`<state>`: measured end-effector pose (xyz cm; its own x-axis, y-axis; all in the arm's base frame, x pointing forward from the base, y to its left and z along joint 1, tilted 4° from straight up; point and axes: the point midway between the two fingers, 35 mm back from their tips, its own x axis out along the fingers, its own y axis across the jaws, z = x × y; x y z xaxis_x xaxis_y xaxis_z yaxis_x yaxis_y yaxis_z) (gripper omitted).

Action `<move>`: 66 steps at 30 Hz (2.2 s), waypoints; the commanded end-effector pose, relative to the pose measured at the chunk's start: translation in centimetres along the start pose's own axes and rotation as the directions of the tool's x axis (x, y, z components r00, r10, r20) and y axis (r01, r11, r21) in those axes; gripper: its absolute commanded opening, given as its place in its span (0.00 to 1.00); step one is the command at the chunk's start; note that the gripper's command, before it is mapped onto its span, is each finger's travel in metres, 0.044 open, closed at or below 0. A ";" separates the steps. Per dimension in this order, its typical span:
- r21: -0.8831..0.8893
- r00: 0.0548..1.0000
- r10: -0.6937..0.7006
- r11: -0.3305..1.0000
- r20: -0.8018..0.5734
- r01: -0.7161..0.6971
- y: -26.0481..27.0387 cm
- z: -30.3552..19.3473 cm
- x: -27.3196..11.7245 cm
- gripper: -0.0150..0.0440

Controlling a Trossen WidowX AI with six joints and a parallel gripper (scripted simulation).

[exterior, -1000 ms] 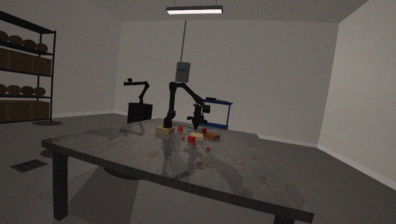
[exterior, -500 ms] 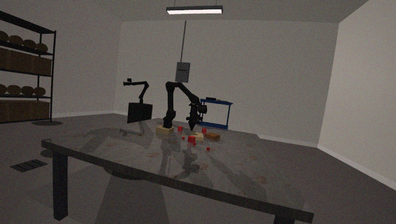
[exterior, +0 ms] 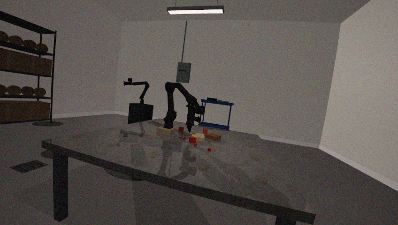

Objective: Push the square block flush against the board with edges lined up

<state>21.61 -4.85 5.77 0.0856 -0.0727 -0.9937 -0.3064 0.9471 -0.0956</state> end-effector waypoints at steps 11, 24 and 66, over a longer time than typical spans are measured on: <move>0.012 1.000 0.013 1.000 -0.016 -0.013 0.3 -0.2 4.9 0.25; 0.012 1.000 0.013 1.000 -0.015 -0.013 0.1 1.8 4.8 0.25; 0.012 1.000 0.014 1.000 -0.009 -0.014 0.6 8.7 4.7 0.25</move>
<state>29.67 -2.37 1.88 0.0797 -0.0683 -0.9945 -0.2956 0.9512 -0.0890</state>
